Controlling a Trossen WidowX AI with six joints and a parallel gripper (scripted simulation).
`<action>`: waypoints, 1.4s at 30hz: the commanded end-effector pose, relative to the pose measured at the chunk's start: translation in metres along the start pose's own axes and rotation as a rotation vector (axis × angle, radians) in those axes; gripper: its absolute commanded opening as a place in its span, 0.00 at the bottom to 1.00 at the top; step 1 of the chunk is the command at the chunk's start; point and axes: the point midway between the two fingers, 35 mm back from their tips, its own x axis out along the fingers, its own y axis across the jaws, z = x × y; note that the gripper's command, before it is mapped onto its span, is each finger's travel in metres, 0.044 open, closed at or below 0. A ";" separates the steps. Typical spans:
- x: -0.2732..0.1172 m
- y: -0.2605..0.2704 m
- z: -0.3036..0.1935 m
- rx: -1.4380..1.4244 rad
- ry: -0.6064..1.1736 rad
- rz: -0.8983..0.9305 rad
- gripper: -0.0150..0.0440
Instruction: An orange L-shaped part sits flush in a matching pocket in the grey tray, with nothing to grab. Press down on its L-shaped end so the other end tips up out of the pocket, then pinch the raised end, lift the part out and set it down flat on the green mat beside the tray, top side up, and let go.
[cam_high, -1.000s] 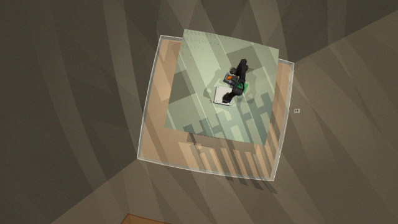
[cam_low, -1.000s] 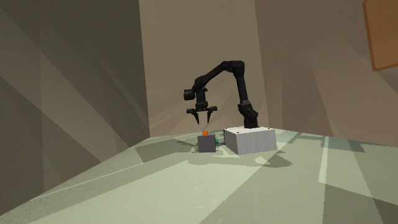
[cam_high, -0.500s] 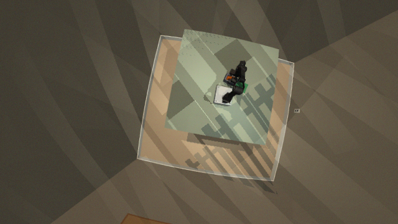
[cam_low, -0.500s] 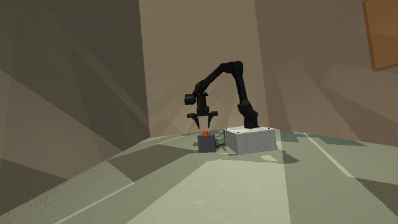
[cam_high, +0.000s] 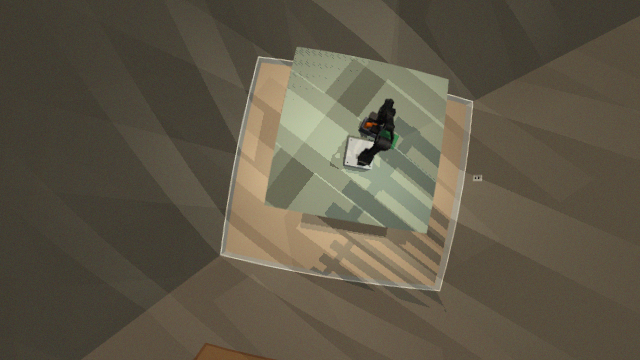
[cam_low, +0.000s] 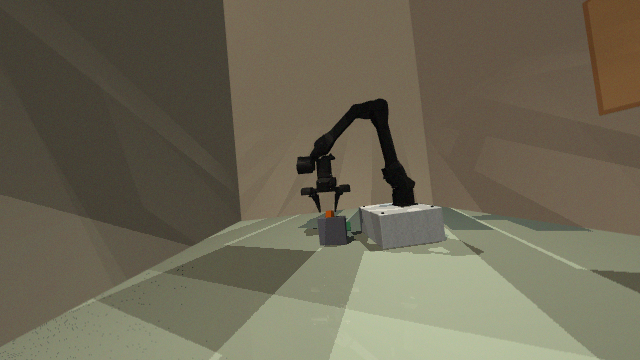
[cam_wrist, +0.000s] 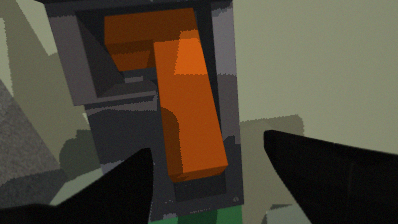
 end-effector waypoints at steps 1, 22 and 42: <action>0.010 0.003 0.000 -0.004 -0.001 0.015 0.73; 0.025 0.002 0.000 0.000 0.000 0.004 0.54; 0.023 0.002 0.000 0.000 0.000 0.005 0.25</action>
